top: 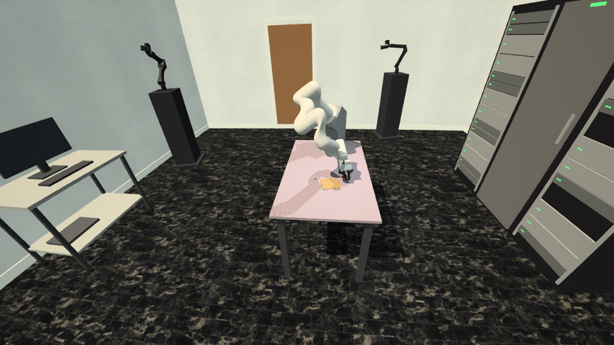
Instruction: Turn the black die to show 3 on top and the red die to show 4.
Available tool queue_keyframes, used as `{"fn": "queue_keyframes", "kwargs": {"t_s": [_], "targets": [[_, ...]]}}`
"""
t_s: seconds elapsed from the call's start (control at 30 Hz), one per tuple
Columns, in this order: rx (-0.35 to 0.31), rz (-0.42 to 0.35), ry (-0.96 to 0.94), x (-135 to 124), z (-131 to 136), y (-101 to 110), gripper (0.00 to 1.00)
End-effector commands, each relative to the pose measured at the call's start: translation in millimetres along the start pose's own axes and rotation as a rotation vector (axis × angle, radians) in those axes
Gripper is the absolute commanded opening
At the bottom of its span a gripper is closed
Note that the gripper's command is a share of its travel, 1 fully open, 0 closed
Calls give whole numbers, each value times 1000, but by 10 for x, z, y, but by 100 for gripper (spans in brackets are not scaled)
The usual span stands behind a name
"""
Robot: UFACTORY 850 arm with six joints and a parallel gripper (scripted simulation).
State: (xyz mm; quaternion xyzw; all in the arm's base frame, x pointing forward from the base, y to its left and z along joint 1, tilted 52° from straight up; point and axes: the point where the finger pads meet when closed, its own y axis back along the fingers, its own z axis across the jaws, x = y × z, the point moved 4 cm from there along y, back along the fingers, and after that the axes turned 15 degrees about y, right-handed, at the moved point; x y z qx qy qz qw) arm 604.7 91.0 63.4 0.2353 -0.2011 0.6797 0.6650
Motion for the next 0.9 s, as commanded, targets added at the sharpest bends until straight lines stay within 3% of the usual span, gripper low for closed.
{"fn": "queue_keyframes", "kwargs": {"t_s": [0.0, 0.87], "targets": [[0, 1, 0, -93, -30, -91, 11], [0, 1, 0, -149, -45, -139, 11]]}}
